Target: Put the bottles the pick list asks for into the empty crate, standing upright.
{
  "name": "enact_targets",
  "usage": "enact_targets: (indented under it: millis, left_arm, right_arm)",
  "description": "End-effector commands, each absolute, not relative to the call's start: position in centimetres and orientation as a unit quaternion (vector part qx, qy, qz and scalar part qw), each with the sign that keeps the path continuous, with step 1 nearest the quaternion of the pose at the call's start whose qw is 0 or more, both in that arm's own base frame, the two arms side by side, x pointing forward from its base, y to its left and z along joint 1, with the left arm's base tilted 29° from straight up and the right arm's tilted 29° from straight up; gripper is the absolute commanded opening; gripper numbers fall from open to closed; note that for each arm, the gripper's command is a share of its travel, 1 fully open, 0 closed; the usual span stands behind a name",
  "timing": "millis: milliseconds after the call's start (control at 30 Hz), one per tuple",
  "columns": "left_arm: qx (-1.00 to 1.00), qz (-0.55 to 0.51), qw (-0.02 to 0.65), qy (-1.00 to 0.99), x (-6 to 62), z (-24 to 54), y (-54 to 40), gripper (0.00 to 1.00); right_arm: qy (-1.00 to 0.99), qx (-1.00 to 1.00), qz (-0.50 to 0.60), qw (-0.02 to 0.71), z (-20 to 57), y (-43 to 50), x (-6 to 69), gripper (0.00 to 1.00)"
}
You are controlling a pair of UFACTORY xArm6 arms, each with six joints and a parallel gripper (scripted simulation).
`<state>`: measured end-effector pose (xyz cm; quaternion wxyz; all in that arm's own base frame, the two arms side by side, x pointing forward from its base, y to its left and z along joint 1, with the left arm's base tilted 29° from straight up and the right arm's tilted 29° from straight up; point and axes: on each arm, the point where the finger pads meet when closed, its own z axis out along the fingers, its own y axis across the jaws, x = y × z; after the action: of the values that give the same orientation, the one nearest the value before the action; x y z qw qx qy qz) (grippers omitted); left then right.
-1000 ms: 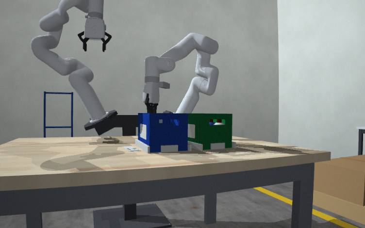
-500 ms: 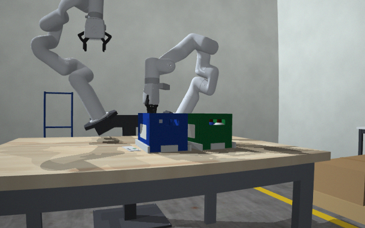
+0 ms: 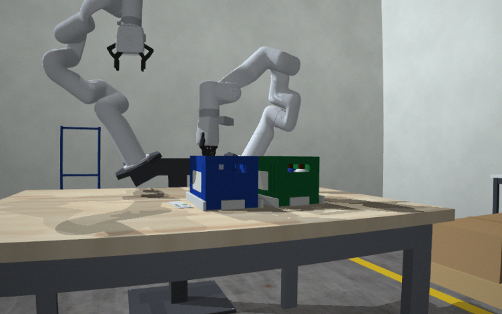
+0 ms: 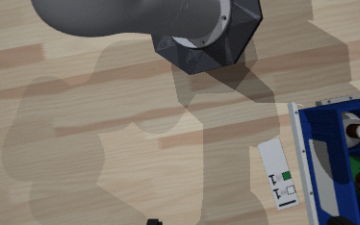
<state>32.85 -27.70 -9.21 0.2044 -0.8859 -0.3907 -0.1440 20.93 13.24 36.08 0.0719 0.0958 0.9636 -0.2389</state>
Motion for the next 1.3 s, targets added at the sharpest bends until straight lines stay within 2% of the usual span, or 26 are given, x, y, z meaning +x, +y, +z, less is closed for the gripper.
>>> enact_targets:
  millis: [0,300,333,1267]
  left_arm:
    - [-0.886,-0.145,0.202,-0.391,32.98,-9.17,-27.87,0.0]
    - [-0.886,-0.145,0.202,-0.391,32.98,-9.18,-27.87,0.0]
    - [-0.886,-0.145,0.202,-0.391,33.02,-9.47,-27.71,0.65]
    - [-0.886,-0.145,0.202,-0.391,33.02,-9.47,-27.71,0.65]
  right_arm:
    - [0.964,0.096,-0.238,0.073,36.15,13.28,20.95,1.0]
    - [0.964,0.096,-0.238,0.073,36.15,13.28,20.95,1.0]
    - [0.964,0.096,-0.238,0.073,36.15,13.28,20.95,1.0]
    - [0.964,0.096,-0.238,0.073,36.15,13.28,20.95,1.0]
